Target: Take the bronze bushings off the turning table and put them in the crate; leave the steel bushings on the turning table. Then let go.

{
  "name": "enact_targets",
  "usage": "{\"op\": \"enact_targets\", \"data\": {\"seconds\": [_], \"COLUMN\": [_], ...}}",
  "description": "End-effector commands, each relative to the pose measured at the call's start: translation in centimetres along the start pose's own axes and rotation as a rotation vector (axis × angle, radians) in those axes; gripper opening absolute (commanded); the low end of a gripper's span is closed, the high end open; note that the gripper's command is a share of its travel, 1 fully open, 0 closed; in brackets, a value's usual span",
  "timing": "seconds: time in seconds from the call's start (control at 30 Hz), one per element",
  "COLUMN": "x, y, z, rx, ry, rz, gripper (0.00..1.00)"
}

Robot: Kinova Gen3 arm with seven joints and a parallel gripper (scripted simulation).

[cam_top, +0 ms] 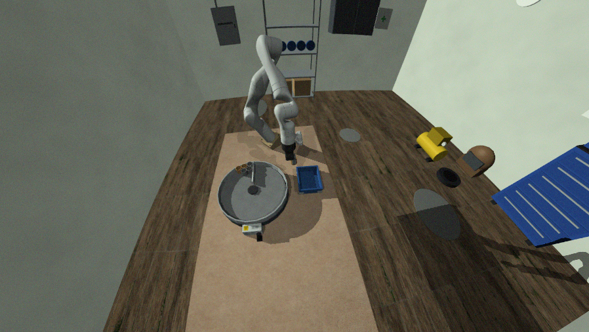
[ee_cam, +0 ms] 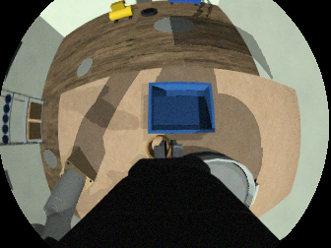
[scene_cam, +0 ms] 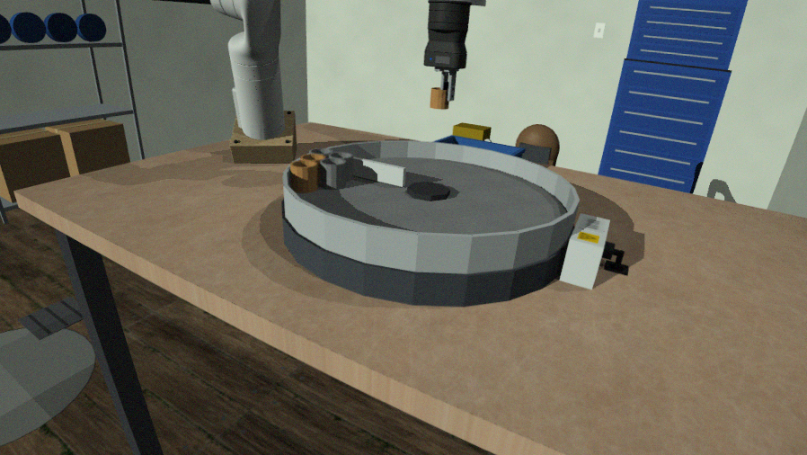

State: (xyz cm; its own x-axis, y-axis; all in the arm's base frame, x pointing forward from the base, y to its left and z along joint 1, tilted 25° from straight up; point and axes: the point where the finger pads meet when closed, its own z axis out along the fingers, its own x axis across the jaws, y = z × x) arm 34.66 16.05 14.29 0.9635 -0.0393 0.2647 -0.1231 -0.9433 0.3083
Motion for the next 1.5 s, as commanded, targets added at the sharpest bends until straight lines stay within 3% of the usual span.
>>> {"op": "enact_targets", "data": {"seconds": [0.0,0.23,0.4,0.8,0.97,1.37,1.47], "x": [0.1,0.1,0.0,0.0,0.0,0.0,0.0], "y": [0.1,0.1,-5.7,-5.7,-5.7,-5.7,-5.7], "z": [0.1,0.1,0.2,0.2,2.7,2.7,4.3], "rx": [-0.011,-0.011,-0.01,-0.01,-0.01,-0.01,-0.01], "ry": [0.005,0.005,0.005,0.005,0.005,0.005,0.005], "rz": [-0.003,-0.003,-0.004,-0.004,-0.004,-0.004,-0.005], "gripper": [0.0,0.0,0.0,0.0,0.0,0.0,0.0]}}
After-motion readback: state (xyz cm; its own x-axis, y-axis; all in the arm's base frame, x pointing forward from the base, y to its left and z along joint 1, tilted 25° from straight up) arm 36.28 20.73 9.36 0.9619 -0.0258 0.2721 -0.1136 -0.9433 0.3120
